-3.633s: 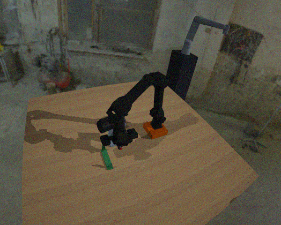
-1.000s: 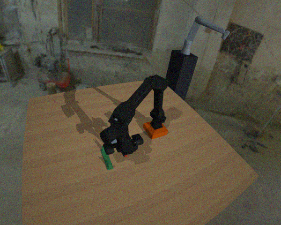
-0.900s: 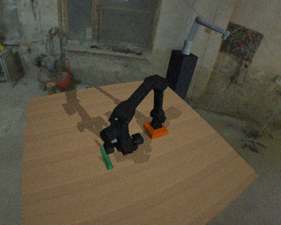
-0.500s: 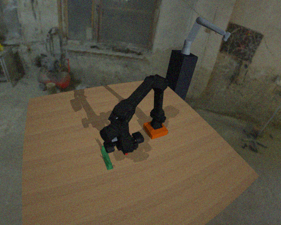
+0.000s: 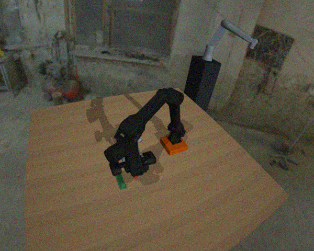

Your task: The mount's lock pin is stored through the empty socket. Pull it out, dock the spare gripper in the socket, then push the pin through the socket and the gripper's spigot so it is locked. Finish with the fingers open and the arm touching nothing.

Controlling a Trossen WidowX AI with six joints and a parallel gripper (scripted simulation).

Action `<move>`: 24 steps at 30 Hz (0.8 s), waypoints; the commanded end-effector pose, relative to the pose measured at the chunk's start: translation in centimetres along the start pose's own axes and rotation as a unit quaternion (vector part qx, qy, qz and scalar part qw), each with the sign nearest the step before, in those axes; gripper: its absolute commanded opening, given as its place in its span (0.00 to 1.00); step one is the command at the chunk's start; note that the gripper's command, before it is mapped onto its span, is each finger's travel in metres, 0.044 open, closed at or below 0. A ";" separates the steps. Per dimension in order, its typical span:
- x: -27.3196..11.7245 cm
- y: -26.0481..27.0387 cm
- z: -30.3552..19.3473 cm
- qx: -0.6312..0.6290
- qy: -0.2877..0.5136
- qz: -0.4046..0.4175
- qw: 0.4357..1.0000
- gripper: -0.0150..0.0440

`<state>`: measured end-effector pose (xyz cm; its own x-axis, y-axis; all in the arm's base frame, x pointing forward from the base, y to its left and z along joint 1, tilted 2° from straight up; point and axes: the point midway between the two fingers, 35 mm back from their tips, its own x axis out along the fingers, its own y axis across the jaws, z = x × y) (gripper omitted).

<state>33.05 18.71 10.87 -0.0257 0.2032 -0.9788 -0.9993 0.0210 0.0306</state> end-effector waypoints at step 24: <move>0.1 -4.9 3.2 0.005 -0.003 -0.004 1.000 0.25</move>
<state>37.82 21.67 11.32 -0.0216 0.2077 -0.9780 -0.9993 0.0257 0.0275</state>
